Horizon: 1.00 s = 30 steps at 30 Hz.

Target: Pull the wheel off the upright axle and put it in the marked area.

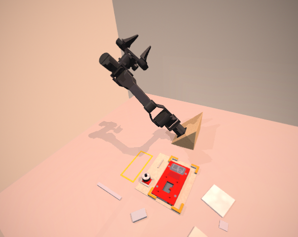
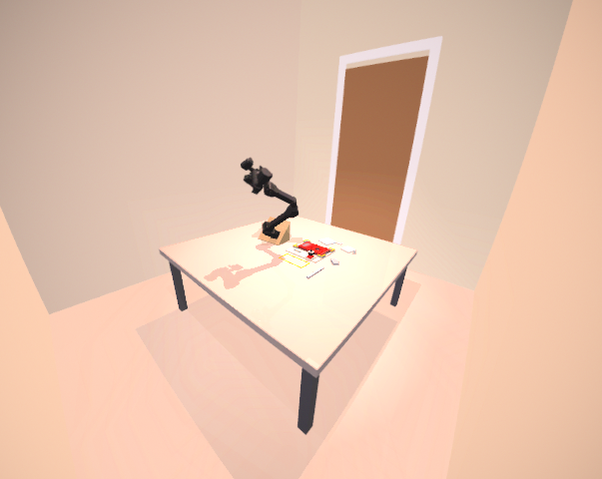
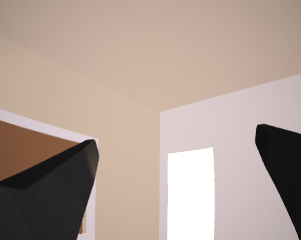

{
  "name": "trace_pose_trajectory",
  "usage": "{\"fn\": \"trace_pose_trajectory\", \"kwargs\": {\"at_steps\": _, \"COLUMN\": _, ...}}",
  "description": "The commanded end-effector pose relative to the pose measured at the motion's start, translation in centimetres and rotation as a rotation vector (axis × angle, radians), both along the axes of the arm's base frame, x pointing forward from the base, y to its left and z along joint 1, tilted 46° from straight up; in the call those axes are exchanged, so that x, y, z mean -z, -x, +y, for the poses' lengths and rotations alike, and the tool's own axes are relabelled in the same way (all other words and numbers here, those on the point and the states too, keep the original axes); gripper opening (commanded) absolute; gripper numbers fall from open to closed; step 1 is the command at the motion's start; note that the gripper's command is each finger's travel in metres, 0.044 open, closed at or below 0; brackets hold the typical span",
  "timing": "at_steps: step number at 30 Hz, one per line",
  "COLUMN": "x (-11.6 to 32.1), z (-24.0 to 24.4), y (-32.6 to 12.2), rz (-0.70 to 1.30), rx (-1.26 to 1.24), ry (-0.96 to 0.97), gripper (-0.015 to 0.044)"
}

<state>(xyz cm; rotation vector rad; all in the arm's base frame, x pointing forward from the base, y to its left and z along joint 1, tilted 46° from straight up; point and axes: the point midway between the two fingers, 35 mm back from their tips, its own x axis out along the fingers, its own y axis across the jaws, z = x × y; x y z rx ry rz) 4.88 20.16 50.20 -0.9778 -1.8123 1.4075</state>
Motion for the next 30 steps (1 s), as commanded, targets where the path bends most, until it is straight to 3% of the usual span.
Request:
{"fn": "trace_pose_trajectory", "kwargs": {"at_steps": 1, "x": -0.1, "z": 0.0, "y": 0.2, "rz": 0.0, "rx": -0.008, "ry": -0.004, "gripper": 0.0374}}
{"fn": "trace_pose_trajectory", "kwargs": {"at_steps": 4, "x": -1.3, "z": -0.9, "y": 3.4, "rz": 0.007, "rx": -0.111, "ry": -0.041, "gripper": 0.03}}
{"fn": "trace_pose_trajectory", "kwargs": {"at_steps": 20, "x": -3.4, "z": -12.8, "y": 17.4, "rz": 0.07, "rx": -0.688, "ry": -0.061, "gripper": 0.03}}
{"fn": "trace_pose_trajectory", "kwargs": {"at_steps": 30, "x": -2.2, "z": -27.1, "y": 20.8, "rz": 0.081, "rx": -1.158, "ry": 0.079, "gripper": 0.03}}
